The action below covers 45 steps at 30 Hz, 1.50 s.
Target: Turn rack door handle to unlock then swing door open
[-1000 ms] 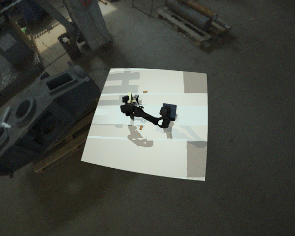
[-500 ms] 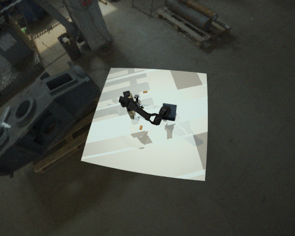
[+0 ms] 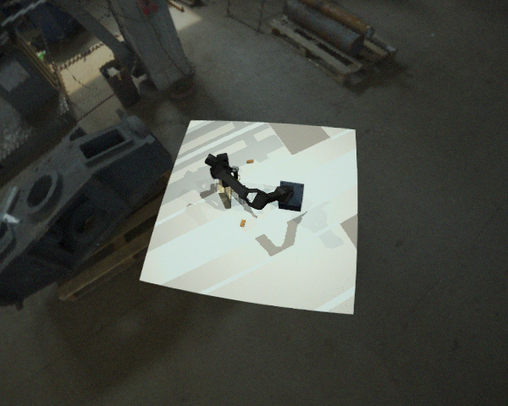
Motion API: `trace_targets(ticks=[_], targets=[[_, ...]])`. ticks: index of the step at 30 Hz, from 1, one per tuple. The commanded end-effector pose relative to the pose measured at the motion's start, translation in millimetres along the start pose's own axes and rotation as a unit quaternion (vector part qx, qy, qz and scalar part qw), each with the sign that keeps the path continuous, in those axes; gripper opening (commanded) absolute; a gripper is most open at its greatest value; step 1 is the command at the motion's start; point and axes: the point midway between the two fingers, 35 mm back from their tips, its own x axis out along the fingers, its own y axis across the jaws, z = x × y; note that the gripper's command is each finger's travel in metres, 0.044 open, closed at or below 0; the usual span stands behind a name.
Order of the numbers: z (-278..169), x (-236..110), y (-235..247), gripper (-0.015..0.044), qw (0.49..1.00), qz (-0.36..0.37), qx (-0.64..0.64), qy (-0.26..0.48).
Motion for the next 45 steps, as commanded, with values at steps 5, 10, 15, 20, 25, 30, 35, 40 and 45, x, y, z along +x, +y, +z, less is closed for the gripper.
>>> trace_targets(ticks=[5, 10, 15, 20, 25, 30, 35, 40, 45], targets=[[-19.1, 7.5, -11.5, 0.0293, 0.996, 0.080, 0.026, 0.032], [-30.7, 11.3, -16.3, 0.0293, 0.989, 0.130, 0.047, 0.046], [-41.3, 13.7, -20.8, 0.0293, 0.980, 0.180, 0.070, 0.054], [-49.6, 14.9, -24.7, 0.0293, 0.969, 0.223, 0.092, 0.057], [-49.9, 15.9, -24.5, 0.0293, 0.968, 0.225, 0.092, 0.057], [-49.8, 23.3, -21.6, 0.0293, 0.968, 0.225, 0.092, 0.057], [-49.9, 30.8, -18.3, 0.0293, 0.968, 0.225, 0.092, 0.057], [-50.1, 38.3, -14.9, 0.0293, 0.968, 0.225, 0.092, 0.057], [-50.5, 45.6, -11.4, 0.0293, 0.968, 0.225, 0.092, 0.056]])
